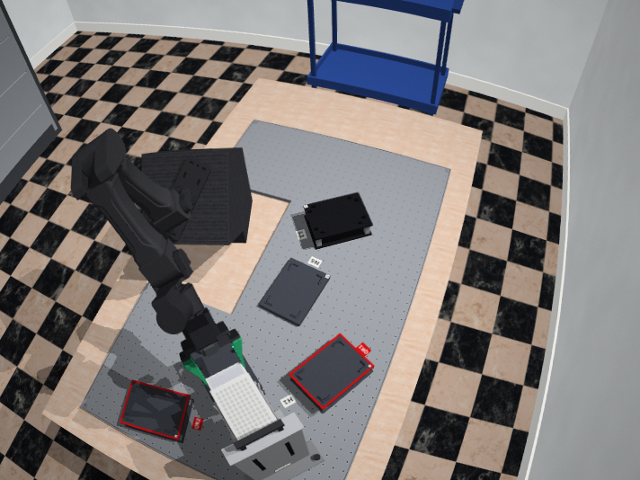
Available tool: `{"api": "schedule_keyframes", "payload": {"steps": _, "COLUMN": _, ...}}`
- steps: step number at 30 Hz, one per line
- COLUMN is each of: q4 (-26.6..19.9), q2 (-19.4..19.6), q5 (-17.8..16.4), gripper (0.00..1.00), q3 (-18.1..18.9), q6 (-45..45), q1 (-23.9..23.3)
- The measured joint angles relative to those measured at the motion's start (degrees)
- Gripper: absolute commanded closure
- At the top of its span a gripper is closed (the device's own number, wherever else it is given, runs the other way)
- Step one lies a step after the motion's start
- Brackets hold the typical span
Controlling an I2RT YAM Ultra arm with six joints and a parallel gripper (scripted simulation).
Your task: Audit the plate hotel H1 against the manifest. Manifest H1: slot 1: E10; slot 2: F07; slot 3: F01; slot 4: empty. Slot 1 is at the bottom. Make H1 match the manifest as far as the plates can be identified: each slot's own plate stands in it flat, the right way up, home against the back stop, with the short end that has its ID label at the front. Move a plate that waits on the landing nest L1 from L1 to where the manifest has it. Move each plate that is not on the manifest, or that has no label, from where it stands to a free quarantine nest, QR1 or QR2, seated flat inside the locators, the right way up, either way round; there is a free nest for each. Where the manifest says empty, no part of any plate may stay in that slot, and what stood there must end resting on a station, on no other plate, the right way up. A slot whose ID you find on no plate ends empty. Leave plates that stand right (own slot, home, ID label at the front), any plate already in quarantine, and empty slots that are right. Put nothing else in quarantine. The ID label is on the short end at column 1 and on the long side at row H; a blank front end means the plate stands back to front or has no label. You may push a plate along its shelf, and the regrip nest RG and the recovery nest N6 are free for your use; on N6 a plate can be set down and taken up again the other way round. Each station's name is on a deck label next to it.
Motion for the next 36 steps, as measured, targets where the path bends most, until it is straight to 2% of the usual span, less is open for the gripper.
{"api": "schedule_keyframes", "payload": {"steps": 36, "q4": -1.1, "q2": -9.6, "q5": -3.5, "gripper": 0.13, "q3": -8.4, "q6": -0.2, "q1": -3.6}}
